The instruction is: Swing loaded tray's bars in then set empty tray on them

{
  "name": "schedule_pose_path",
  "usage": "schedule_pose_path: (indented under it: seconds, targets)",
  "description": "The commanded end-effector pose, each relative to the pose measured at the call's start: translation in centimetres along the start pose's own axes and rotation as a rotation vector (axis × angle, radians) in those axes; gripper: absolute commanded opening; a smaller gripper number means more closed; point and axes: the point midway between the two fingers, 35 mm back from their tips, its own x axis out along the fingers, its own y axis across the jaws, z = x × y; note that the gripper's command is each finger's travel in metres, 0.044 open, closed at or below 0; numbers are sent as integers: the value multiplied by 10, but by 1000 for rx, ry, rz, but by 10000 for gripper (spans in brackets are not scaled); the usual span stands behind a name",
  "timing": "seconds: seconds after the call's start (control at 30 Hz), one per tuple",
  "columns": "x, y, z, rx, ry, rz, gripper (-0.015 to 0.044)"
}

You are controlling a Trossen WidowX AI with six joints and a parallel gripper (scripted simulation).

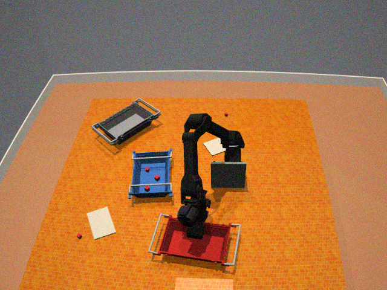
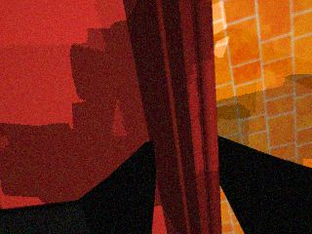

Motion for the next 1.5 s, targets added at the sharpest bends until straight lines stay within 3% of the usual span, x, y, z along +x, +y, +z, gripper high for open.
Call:
schedule_pose_path:
  seconds: [0.0,0.6,0.93,1.47]
  targets:
    - [1,-1,0,-6,-3,-7,120]
    - [-7,0,1,-6,-2,-6,0]
    - [-79,0,-1,-8,-1,-4,0]
    - [-80,0,-1,-8,-1,-4,0]
